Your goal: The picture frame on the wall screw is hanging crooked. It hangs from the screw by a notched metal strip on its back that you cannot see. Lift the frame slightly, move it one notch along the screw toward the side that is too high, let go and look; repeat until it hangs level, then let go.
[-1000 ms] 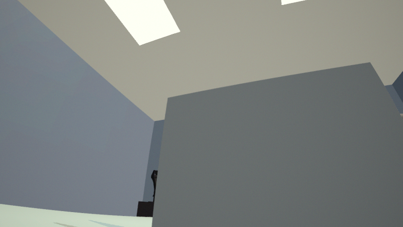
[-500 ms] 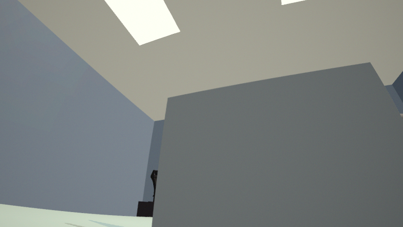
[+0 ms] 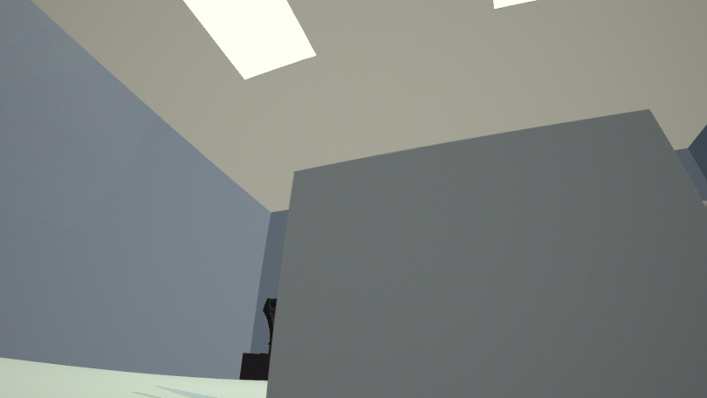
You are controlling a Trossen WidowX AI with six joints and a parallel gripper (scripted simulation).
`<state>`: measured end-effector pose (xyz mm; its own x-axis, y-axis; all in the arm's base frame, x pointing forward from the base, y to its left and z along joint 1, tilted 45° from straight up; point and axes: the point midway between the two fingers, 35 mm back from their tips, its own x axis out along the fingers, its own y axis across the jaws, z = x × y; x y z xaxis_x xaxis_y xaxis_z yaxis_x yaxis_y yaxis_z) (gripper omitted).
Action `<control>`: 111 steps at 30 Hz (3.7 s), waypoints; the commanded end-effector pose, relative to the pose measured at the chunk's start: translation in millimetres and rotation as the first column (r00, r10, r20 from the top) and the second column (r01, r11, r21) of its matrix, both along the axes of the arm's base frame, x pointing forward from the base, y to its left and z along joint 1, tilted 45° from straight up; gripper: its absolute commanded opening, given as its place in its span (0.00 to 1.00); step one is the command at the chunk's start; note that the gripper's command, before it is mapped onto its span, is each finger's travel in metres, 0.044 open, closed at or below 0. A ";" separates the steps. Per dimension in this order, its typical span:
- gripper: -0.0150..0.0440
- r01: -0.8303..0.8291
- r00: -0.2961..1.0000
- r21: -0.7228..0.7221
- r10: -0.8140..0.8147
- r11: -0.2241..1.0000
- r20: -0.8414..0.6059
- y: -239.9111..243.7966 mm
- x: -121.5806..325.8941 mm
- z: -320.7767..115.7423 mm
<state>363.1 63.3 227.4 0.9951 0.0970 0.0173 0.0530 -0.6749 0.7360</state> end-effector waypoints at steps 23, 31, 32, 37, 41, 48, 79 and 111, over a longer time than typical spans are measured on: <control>0.69 0.000 1.000 0.029 0.000 1.000 -0.003 0.0 -5.5 1.5; 0.69 0.009 1.000 -0.212 -0.005 0.977 0.018 -2.6 -68.9 5.1; 0.69 0.011 1.000 -0.242 -0.006 0.970 0.021 -3.4 -76.3 3.7; 0.69 0.016 1.000 -0.345 -0.006 0.938 0.030 -7.0 -100.1 -4.2; 0.69 0.015 0.999 -0.308 -0.005 0.951 0.034 -7.7 -101.5 7.3; 0.69 0.028 1.000 -0.313 -0.024 0.949 0.016 -24.8 -146.8 22.9; 0.69 0.045 0.999 -0.312 -0.046 0.949 0.004 -42.9 -187.4 21.5; 0.69 0.045 0.999 -0.312 -0.046 0.949 0.004 -42.9 -187.4 21.5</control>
